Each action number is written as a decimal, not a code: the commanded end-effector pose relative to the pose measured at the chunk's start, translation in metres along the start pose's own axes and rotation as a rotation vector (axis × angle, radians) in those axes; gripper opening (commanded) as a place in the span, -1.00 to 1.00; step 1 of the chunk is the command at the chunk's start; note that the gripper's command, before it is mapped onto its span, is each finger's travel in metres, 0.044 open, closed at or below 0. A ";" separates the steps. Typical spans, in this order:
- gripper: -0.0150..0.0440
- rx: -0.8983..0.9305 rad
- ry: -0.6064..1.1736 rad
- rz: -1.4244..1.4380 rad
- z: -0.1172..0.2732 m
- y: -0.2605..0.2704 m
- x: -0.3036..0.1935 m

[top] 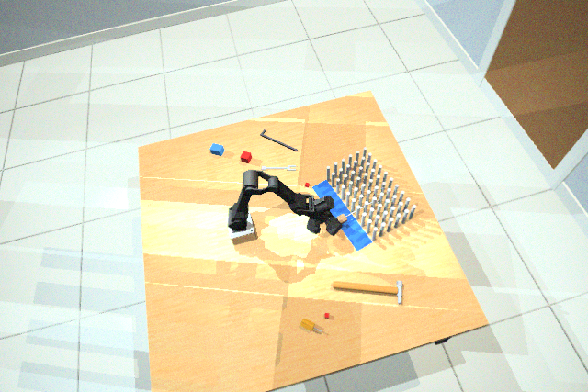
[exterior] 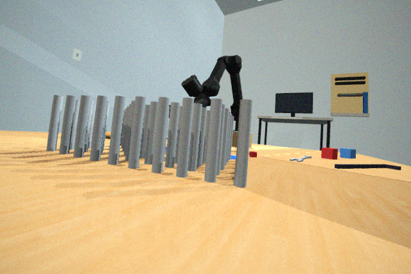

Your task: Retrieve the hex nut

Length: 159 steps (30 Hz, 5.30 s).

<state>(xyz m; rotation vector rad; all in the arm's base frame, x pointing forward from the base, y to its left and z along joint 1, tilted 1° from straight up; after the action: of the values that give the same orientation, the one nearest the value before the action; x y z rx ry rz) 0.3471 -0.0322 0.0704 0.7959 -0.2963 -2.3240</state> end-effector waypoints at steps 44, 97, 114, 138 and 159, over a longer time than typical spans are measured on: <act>-0.49 0.004 0.007 -0.008 -0.021 -0.003 -0.003; -0.49 -0.005 0.002 -0.005 -0.007 -0.012 0.023; -0.49 -0.007 -0.002 -0.005 -0.001 -0.014 0.033; -0.49 -0.008 -0.006 -0.005 0.008 -0.017 0.046; -0.49 -0.009 -0.009 -0.005 0.017 -0.020 0.058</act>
<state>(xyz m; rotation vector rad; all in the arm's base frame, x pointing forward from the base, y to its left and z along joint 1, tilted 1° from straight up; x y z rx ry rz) 0.2951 -0.0535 0.0479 0.7856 -0.2850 -2.3361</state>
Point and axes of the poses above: the point midway between the two fingers, 35 mm back from their tips, its own z axis back along the fingers, its own y axis across the jaws, x = y × z, the point moved 10 cm from there along z, back along the fingers, and after that the axes turned 13 degrees about z, right-handed, at the moved point
